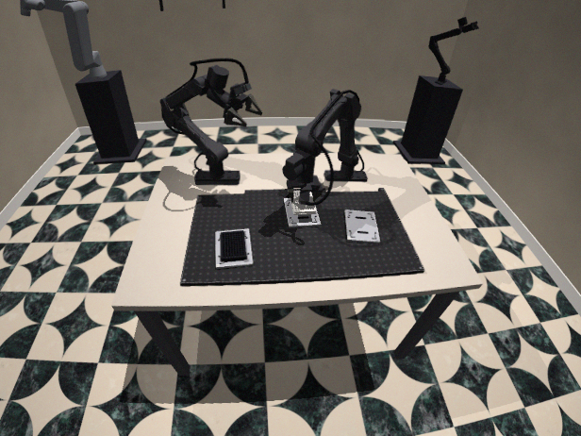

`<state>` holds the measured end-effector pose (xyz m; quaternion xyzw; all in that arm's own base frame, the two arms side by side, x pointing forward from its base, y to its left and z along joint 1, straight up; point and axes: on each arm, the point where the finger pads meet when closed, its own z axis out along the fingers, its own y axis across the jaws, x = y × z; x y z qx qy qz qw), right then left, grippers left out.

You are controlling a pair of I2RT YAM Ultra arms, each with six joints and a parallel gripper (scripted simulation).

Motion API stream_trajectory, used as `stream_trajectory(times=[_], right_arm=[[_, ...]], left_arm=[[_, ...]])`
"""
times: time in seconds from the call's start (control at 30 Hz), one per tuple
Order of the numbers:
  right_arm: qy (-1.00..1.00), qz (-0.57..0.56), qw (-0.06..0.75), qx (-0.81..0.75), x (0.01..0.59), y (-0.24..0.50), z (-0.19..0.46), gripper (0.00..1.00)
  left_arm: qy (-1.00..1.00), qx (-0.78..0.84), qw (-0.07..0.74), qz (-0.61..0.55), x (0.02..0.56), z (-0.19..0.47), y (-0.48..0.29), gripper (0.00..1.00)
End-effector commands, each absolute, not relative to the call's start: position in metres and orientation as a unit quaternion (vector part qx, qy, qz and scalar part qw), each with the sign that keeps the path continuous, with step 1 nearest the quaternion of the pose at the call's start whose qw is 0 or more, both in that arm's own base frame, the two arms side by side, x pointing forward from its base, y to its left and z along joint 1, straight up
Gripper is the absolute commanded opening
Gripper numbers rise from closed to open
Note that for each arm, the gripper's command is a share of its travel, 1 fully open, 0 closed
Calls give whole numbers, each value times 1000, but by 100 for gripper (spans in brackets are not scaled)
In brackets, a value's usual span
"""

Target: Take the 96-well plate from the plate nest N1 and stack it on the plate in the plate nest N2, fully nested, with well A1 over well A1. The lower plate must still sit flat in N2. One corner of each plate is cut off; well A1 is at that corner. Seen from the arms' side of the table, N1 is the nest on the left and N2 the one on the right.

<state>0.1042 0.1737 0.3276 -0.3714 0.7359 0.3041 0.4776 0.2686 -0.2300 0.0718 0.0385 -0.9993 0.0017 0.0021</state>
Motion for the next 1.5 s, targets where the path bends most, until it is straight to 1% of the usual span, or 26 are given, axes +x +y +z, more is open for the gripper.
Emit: stream_trajectory(times=[0.0,0.1,0.53,0.67,1.2,1.47], right_arm=[[736,302,479,-370,103,170,330,100],[736,302,479,-370,103,170,330,100],[736,302,479,-370,103,170,330,100],[736,302,479,-370,103,170,330,100],[736,302,479,-370,103,170,330,100],[736,302,479,-370,103,170,330,100]], left_arm=[[-998,51,-27,19,286,75,-240,78],[-999,52,-5,-3,274,62,-230,78],[-999,47,-9,7,276,68,-234,78],[-998,52,-20,8,276,62,-232,78],[-998,51,-21,9,276,62,-232,78],[-999,49,-15,4,273,52,-231,78]])
